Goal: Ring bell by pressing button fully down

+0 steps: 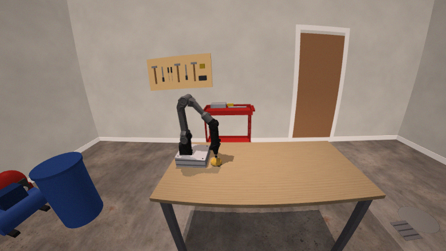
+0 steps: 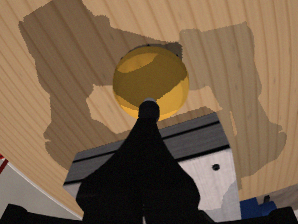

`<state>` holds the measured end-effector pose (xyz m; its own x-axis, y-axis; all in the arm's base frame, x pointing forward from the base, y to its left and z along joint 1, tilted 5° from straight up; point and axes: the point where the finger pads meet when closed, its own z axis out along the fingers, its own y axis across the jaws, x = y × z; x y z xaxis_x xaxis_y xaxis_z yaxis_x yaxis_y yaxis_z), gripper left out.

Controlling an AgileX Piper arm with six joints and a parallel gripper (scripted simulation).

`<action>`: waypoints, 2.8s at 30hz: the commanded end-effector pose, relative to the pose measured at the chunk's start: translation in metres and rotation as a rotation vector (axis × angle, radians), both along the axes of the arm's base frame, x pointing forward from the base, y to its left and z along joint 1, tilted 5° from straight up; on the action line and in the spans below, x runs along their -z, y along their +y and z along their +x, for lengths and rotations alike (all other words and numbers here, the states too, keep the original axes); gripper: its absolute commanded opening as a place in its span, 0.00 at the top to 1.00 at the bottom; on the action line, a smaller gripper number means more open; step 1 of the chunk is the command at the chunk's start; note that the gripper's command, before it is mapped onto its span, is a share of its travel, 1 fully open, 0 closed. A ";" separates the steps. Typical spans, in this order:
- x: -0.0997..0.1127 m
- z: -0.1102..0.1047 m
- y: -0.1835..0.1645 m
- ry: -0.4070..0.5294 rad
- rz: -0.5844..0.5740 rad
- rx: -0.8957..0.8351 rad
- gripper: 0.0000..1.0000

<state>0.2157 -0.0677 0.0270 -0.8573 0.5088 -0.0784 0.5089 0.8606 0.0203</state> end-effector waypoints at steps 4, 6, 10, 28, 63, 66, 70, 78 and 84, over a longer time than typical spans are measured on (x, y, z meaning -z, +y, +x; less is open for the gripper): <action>0.005 0.000 0.000 0.003 0.001 0.000 1.00; 0.005 0.000 0.000 0.002 0.001 0.000 1.00; 0.007 0.000 0.000 0.003 0.001 0.000 1.00; 0.008 0.000 0.000 0.002 0.001 0.000 1.00; 0.016 0.000 0.000 0.004 0.001 0.000 1.00; 0.018 0.001 -0.001 0.003 0.001 0.000 1.00; 0.018 0.001 -0.001 0.002 0.001 0.000 1.00; 0.018 0.001 -0.001 0.002 0.001 0.000 1.00; 0.018 0.001 -0.001 0.002 0.001 0.000 1.00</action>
